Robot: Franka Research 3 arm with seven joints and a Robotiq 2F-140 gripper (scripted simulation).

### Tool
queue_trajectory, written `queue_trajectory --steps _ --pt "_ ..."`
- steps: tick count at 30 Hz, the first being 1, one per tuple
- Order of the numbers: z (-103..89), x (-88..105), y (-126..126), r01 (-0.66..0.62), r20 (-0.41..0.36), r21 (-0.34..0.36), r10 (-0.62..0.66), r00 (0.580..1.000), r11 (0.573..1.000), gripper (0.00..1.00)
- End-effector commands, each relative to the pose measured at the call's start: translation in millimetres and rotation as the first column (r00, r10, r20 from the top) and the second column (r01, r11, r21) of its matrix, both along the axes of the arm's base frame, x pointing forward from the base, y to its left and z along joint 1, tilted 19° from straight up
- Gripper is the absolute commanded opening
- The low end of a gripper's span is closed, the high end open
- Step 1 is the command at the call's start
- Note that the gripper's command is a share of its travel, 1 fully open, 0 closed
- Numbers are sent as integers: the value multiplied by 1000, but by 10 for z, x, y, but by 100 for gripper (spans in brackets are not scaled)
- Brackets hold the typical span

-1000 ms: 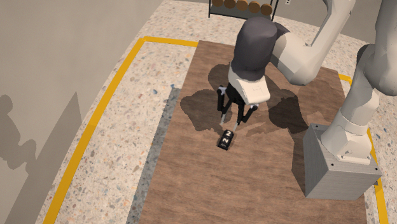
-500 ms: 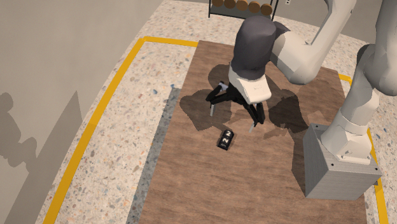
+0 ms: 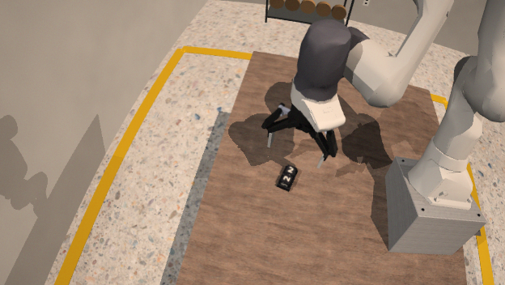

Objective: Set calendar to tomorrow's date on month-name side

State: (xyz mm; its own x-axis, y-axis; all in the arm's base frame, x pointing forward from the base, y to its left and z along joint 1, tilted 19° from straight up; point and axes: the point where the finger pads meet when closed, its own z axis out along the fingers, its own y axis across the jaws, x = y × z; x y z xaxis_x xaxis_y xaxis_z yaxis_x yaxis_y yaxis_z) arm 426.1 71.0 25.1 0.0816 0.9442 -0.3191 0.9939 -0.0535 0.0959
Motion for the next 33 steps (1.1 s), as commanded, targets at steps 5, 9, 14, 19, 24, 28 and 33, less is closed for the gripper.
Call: queue_trajectory --steps 5,9,14,19,24,28,33 --pt "122 -19 38 -6 -5 -1 6 1000 1000 100" --pt "181 -24 59 -6 -5 -1 6 1000 1000 100" --pt "345 -36 115 -6 -5 -1 6 1000 1000 100" --pt "476 -46 161 -6 -5 -1 6 1000 1000 100" --pt "525 -49 178 -6 -5 -1 6 1000 1000 100" --pt "526 -50 178 -6 -5 -1 6 1000 1000 100" --pt "526 -50 178 -6 -5 -1 6 1000 1000 100"
